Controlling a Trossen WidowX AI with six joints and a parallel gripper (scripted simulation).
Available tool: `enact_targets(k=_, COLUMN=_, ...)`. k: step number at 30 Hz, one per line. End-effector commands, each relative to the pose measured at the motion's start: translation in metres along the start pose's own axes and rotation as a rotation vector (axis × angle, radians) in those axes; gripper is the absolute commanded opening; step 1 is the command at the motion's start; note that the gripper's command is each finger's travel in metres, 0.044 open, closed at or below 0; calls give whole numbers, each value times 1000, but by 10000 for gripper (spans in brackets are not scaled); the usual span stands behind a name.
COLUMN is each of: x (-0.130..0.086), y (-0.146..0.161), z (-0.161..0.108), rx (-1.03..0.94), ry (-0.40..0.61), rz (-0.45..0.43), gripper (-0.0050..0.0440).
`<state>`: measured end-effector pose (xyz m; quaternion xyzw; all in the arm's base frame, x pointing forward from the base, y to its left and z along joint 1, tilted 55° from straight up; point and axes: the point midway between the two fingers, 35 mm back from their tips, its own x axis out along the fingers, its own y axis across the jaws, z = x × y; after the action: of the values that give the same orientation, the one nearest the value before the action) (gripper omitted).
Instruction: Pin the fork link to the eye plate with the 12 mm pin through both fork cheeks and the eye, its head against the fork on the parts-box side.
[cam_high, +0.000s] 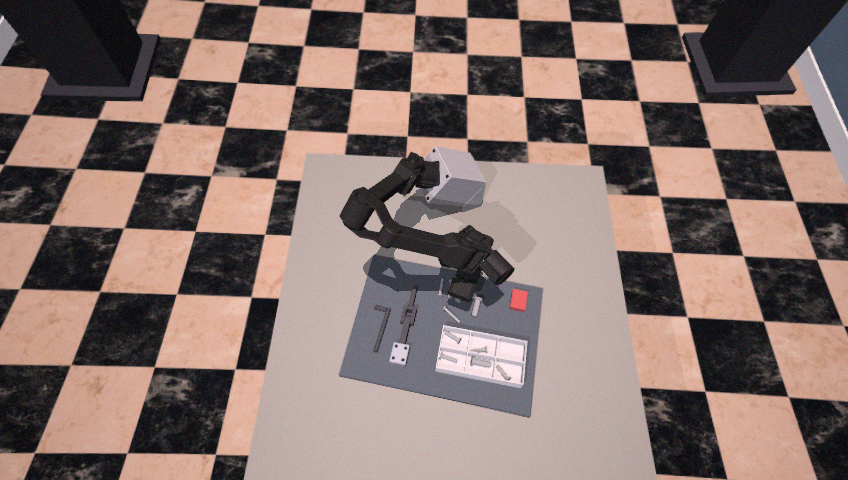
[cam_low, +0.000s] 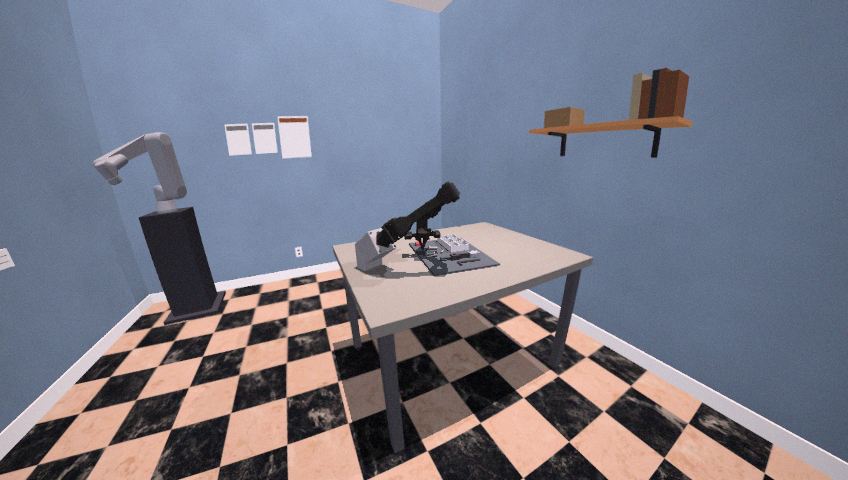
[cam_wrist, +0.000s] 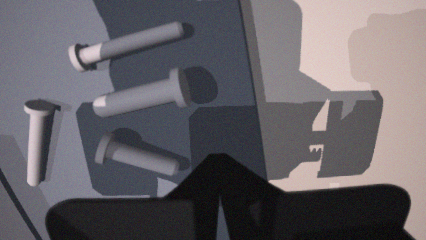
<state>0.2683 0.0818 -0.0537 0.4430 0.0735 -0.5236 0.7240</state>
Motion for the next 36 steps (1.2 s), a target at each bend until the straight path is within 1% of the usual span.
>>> enact_targets(k=1, x=5, y=1, z=0, rx=-4, ry=1, rz=3, gripper=-50)
enact_targets(k=15, x=13, y=1, z=0, rx=-2, ry=3, rz=3, gripper=-50)
enact_targets(k=30, x=13, y=2, z=-1, rx=1, ry=7, rz=6, gripper=-50)
enact_targets(k=36, x=11, y=12, z=-2, rx=18, ry=15, rz=11, gripper=-50)
